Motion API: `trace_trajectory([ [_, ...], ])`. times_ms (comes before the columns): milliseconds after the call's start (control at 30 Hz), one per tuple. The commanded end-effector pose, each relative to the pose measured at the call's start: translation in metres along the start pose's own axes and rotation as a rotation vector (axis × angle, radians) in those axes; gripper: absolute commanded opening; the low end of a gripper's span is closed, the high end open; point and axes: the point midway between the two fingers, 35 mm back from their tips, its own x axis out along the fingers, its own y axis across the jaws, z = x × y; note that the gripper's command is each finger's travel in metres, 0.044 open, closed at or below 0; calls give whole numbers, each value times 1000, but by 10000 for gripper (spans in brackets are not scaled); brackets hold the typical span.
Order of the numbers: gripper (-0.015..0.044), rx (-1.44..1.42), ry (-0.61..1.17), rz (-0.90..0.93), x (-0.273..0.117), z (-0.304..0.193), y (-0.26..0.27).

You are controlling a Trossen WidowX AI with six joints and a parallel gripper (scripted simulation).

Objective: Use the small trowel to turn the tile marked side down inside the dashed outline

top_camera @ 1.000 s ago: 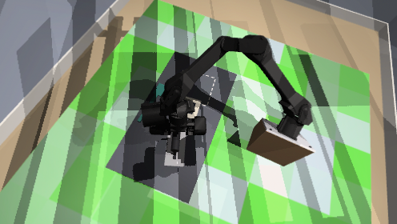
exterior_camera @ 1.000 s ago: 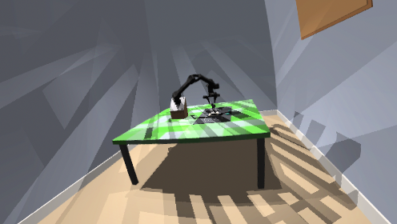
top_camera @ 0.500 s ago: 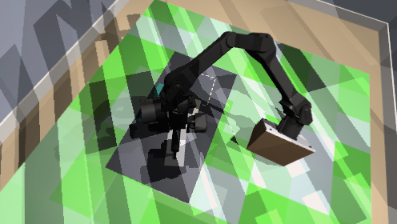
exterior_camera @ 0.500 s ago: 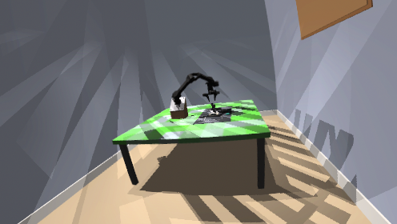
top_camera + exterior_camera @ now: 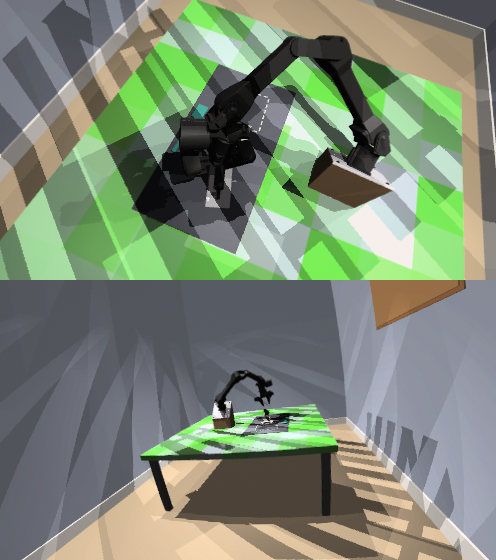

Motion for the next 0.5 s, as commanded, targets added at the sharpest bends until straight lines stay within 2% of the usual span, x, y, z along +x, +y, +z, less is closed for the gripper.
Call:
trace_trajectory([
  [0, 300, -138, 7, 40, 6, -4, 1],
  [467, 300, -435, -10, 125, 19, -12, 4],
])
